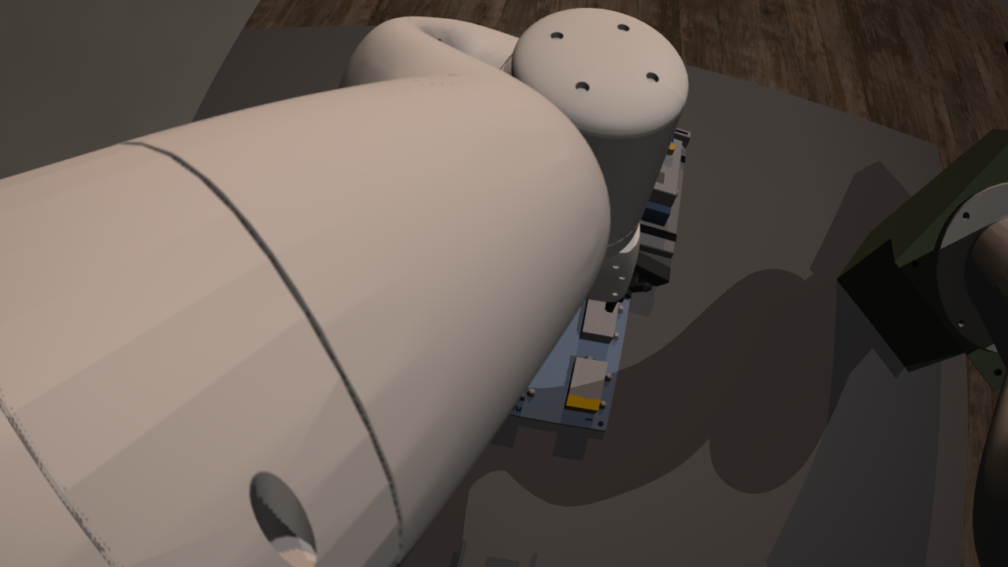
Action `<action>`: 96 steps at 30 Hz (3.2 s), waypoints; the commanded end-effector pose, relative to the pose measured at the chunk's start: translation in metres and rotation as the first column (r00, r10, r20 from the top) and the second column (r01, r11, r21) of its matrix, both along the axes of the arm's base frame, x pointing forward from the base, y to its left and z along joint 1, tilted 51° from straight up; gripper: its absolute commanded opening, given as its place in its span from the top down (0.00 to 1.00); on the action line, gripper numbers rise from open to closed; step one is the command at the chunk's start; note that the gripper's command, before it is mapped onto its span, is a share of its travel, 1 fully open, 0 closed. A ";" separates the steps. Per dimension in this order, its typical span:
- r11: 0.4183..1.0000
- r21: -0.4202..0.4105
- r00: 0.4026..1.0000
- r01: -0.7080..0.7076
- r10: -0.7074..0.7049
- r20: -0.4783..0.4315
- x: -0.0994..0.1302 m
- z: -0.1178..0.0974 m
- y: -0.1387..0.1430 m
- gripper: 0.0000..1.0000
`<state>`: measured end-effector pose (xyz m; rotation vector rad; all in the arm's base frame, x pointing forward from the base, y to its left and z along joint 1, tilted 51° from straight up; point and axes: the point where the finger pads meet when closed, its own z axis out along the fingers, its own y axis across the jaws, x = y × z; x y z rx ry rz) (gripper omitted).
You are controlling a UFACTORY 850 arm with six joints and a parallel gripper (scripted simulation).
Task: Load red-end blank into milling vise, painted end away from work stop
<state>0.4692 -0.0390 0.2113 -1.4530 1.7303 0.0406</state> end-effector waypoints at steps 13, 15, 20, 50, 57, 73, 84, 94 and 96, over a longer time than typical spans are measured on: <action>1.000 0.000 1.000 0.001 -0.001 0.001 0.000 -0.001 -0.002 0.00; 1.000 0.000 1.000 0.001 -0.001 0.001 0.000 -0.001 -0.002 0.00; 1.000 0.000 1.000 0.001 -0.001 0.001 0.000 -0.001 -0.002 0.00; 1.000 0.000 1.000 0.001 -0.001 0.001 0.000 -0.001 -0.002 0.00; 1.000 0.000 1.000 0.001 -0.001 0.001 0.000 -0.001 -0.002 0.00; 1.000 0.000 1.000 0.001 -0.001 0.001 0.000 -0.001 -0.002 0.00; 1.000 0.000 1.000 0.001 -0.001 0.001 -0.009 0.009 -0.008 0.00; 1.000 0.000 1.000 0.001 -0.001 0.001 -0.031 0.032 -0.023 0.00; 1.000 0.000 1.000 0.001 -0.001 0.001 -0.031 0.032 -0.023 0.00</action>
